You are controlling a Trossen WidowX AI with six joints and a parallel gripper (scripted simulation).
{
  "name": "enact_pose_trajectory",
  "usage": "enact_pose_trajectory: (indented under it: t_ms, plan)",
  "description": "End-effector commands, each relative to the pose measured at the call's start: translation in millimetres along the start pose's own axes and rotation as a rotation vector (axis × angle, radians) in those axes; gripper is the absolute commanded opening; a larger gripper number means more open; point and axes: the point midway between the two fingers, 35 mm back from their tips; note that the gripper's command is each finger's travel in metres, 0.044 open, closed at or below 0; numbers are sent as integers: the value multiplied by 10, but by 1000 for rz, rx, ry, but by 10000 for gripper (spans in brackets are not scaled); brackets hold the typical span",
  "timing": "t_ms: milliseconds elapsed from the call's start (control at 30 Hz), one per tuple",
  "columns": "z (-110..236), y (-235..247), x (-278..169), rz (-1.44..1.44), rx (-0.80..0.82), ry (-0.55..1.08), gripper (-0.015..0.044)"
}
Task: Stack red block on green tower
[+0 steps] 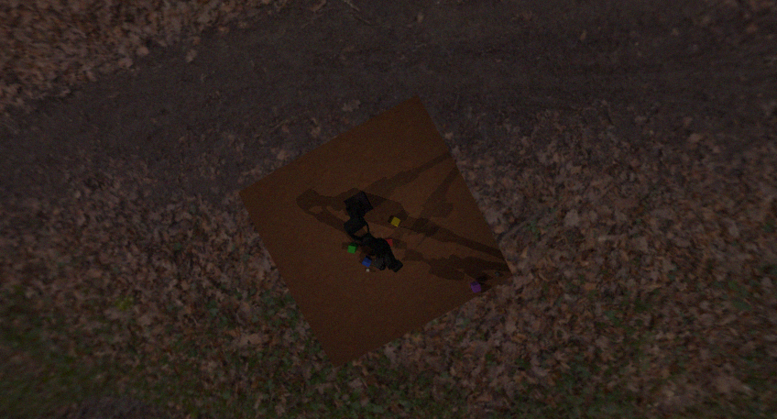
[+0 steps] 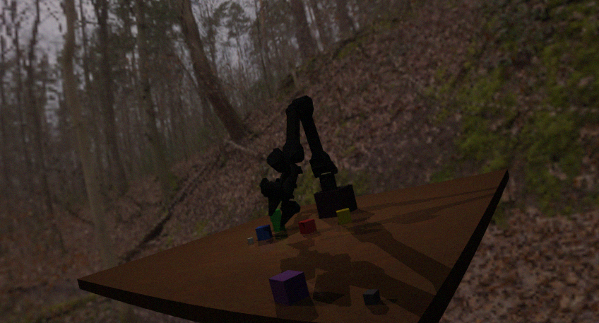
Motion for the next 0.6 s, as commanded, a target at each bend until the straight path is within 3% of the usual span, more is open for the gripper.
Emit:
enact_pose_trajectory:
  t_ms: [0,567]
  plan:
    - [64,16,-75,135,-65,52,440]
    - [756,-189,-365,778,-406,446,440]
Point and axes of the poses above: the point midway between the two fingers, 35 mm back from their tips, its own z axis back along the fingers, its own y axis across the jaws, x = y × z, and after that the axes turned 1 degree about -z, right-handed
